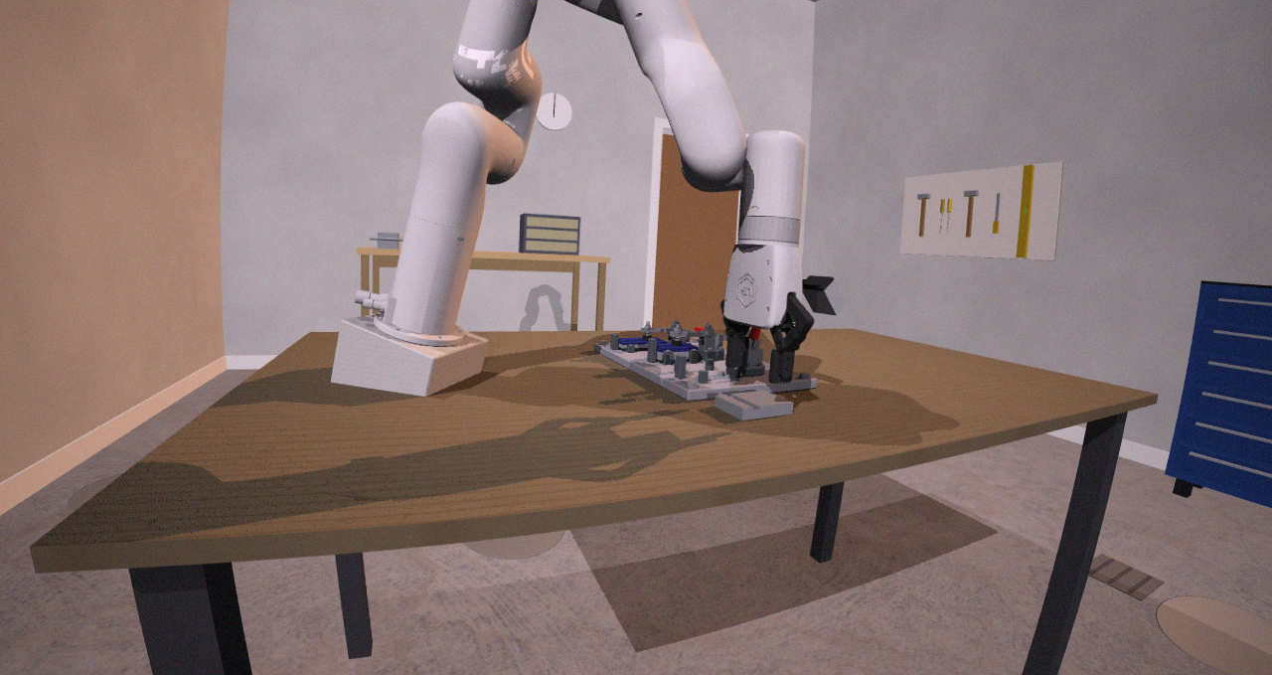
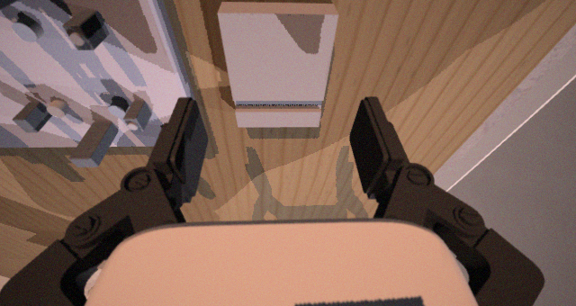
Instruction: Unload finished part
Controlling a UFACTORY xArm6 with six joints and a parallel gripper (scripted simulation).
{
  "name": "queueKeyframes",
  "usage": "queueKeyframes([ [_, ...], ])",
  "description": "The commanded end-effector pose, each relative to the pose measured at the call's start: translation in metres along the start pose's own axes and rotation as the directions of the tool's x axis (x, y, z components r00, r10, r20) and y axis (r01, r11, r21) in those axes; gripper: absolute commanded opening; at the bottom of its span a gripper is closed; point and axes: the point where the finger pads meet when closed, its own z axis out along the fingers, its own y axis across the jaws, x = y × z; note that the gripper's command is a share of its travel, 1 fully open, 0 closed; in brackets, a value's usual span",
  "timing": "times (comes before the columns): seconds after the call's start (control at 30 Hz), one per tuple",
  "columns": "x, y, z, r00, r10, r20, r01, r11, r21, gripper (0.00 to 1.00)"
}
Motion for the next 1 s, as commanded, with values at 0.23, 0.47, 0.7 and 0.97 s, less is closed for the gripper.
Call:
queueKeyframes([
  [0.23,0.001,0.001,-0.04,1.0,0.0,-0.003,0.0,1.0,-0.002,0.95],
  [0.47,0.001,0.001,-0.059,1.0,0.0,-0.003,0.0,1.0,-0.002,0.95],
  [0.7,0.001,0.001,-0.064,1.0,0.0,-0.003,0.0,1.0,-0.002,0.95],
  [0.97,0.001,0.001,-0.065,1.0,0.0,-0.003,0.0,1.0,-0.002,0.95],
])
